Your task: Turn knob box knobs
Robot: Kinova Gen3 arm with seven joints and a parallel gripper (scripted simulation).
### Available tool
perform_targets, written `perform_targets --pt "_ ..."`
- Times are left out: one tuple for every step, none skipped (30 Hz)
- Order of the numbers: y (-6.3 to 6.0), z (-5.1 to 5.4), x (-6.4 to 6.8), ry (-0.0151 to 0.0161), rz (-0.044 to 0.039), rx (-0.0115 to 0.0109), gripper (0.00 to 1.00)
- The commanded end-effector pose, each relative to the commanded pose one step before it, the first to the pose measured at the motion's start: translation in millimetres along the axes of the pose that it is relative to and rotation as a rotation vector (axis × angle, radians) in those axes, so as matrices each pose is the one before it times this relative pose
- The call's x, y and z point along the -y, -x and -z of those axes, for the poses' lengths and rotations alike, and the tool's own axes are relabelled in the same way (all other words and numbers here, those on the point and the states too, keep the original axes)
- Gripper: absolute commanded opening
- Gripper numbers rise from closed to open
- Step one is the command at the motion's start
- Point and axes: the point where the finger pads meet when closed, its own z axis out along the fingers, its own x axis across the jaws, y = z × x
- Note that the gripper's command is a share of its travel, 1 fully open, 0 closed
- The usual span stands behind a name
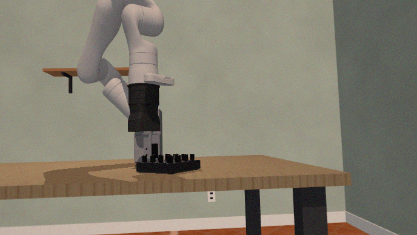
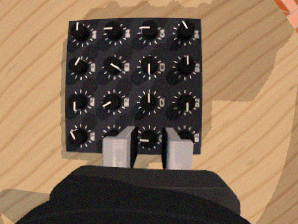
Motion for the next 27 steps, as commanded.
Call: perform_targets --pt "-0.25 -0.12 -0.99 -0.00073 -0.01294 -0.00176 0.46" --pt "0.0 0.0 0.0 0.0 0.0 0.0 0.46" --pt "0.0 0.0 0.0 0.0 0.0 0.0 0.46" --pt "0.0 0.0 0.0 0.0 0.0 0.0 0.46" --pt "0.0 0.0 0.0 0.0 0.0 0.0 0.46" --pt "0.0 0.0 0.0 0.0 0.0 0.0 0.46" --pt "0.0 0.03 0.0 0.0 0.0 0.0 0.46" --pt "0.0 0.17 0.0 0.0 0.0 0.0 0.46" --pt "0.0 0.42 0.0 0.0 0.0 0.00001 0.46" --pt "0.01 0.74 0.0 0.0 0.0 0.00001 0.46" --pt "0.0 0.0 0.0 0.0 0.0 0.0 0.46" --pt "0.0 0.0 0.0 0.0 0.0 0.0 0.46" --pt "0.01 1.1 0.0 0.00001 0.0 0.00002 0.46" --pt "0.01 1.48 0.0 0.00001 -0.00001 0.00002 0.46" --pt "0.02 1.86 0.0 0.0 0.0 0.00002 0.46" --pt "0.02 2.21 0.0 -0.00002 0.0 0.00003 0.46" --pt "0.02 2.5 0.0 -0.00002 0.0 0.00003 0.46" --pt "-0.06 2.86 0.45 -0.00072 0.00032 -0.00019 0.46" --pt "-0.09 3.08 0.66 -0.00104 0.00048 -0.00029 0.46" --pt "-0.1 3.18 0.69 -0.00109 0.00051 -0.00032 0.46" --pt "-0.12 3.19 0.77 -0.00121 0.00058 -0.00036 0.46" --pt "-0.1 3.09 0.68 -0.00106 0.00051 -0.00032 0.46" --pt "-0.07 2.86 0.48 -0.00074 0.00037 -0.00023 0.46" --pt "0.0 2.51 0.11 -0.00017 0.0001 -0.00004 0.46" --pt "0.05 2.13 -0.17 0.00026 -0.00012 0.0001 0.46" --pt "0.07 1.75 -0.28 0.00042 -0.0002 0.00016 0.46" --pt "0.06 1.39 -0.27 0.00041 -0.00019 0.00016 0.46"
